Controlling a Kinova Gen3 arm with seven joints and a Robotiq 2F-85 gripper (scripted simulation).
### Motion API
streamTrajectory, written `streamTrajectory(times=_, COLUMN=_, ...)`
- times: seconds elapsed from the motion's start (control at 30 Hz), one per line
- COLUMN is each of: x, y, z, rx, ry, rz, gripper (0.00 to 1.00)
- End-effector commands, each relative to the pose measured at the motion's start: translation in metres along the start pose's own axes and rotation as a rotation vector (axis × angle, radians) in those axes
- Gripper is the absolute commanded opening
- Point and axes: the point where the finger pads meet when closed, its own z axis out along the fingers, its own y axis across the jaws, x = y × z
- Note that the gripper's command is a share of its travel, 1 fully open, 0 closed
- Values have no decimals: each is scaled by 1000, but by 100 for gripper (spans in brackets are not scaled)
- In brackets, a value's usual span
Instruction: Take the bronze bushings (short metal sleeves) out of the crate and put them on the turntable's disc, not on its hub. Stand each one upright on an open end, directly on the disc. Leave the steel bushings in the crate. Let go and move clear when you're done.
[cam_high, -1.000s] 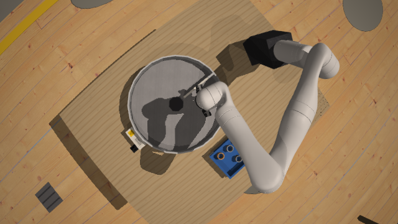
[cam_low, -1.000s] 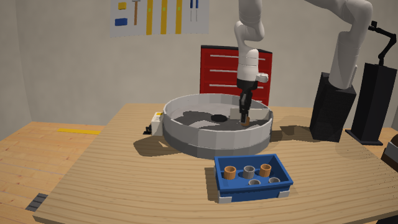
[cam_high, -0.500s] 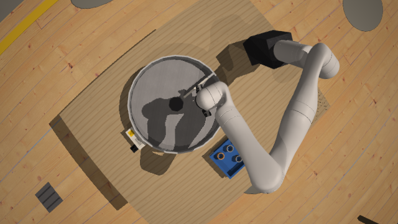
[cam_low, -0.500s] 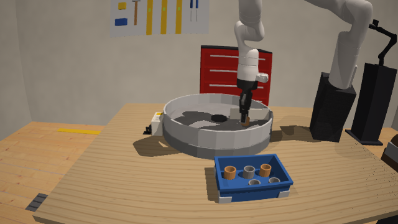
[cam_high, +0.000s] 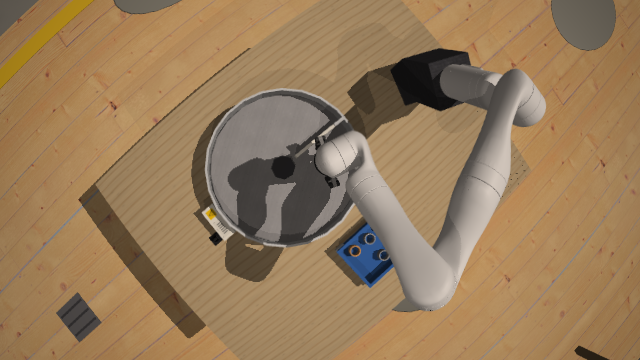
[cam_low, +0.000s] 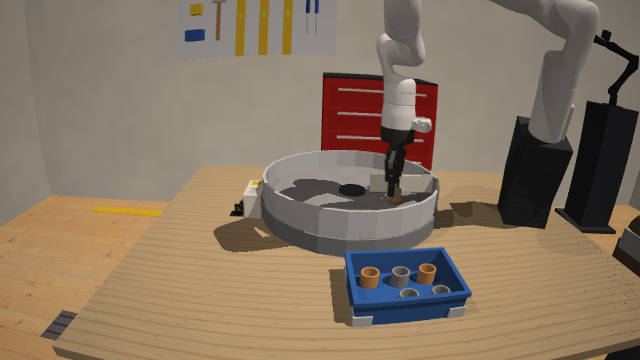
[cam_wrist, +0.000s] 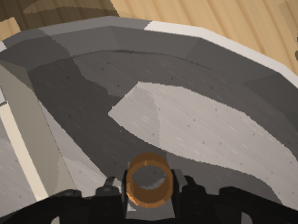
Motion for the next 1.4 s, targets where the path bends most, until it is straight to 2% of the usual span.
streamTrajectory(times=0.0, x=-1, y=0, z=-1, rx=0, ry=-1, rz=0, gripper=0)
streamTrajectory(times=1.37, x=-1, y=0, z=5, rx=0, ry=-1, rz=0, gripper=0)
